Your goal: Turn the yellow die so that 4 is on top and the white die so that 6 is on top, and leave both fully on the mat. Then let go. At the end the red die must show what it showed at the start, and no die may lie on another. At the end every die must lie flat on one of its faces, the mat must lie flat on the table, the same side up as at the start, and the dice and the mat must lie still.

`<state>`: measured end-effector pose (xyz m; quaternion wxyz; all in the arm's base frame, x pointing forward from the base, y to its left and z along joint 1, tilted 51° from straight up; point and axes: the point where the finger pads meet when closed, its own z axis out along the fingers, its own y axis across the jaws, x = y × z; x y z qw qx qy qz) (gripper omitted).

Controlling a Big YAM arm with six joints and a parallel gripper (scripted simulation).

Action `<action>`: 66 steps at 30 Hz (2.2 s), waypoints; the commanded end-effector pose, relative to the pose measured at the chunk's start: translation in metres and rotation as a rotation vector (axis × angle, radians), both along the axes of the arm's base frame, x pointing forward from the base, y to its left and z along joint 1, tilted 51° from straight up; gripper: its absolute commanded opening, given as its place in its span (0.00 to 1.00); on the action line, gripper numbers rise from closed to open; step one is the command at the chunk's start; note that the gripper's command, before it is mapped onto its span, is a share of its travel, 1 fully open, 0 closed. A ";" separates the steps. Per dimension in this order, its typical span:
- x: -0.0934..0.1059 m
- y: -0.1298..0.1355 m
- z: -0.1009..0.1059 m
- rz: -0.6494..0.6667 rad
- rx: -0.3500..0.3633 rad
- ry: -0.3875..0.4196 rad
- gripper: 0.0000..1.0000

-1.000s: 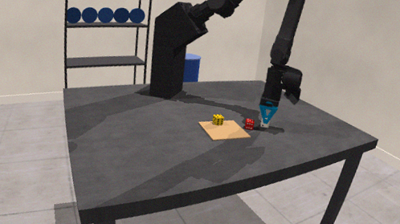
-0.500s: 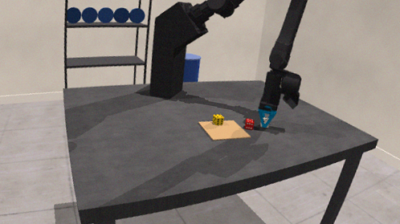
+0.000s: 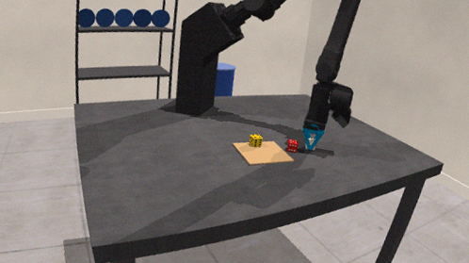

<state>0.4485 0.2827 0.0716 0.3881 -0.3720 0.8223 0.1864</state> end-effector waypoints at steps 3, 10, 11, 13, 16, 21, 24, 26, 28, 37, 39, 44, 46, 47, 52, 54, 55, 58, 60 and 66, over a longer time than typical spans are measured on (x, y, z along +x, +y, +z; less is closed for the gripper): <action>0.000 0.008 0.007 0.006 0.015 -0.019 0.44; 0.000 0.008 0.007 0.006 0.015 -0.019 0.44; 0.000 0.008 0.007 0.006 0.015 -0.019 0.44; 0.000 0.008 0.007 0.006 0.015 -0.019 0.44; 0.000 0.008 0.007 0.006 0.015 -0.019 0.44; 0.000 0.008 0.007 0.007 0.014 -0.019 0.25; 0.000 0.008 0.007 0.007 0.014 -0.019 0.25; 0.000 0.008 0.007 0.007 0.014 -0.019 0.25; 0.000 0.008 0.007 0.007 0.014 -0.019 0.25; 0.000 0.008 0.007 0.007 0.014 -0.019 0.25; 0.000 0.008 0.007 0.007 0.014 -0.019 0.25; 0.000 0.008 0.007 0.007 0.014 -0.019 0.25; 0.000 0.008 0.007 0.007 0.014 -0.019 0.25; 0.000 0.008 0.007 0.007 0.014 -0.019 0.25; 0.000 0.008 0.007 0.007 0.014 -0.019 0.25; 0.000 0.008 0.011 0.007 0.018 -0.027 0.25; -0.002 0.004 0.016 0.006 0.018 -0.031 0.25; -0.004 -0.013 0.016 -0.007 0.003 -0.019 0.25; -0.009 -0.020 0.024 -0.007 0.004 -0.020 0.25; -0.028 -0.041 0.046 -0.007 0.004 -0.021 0.25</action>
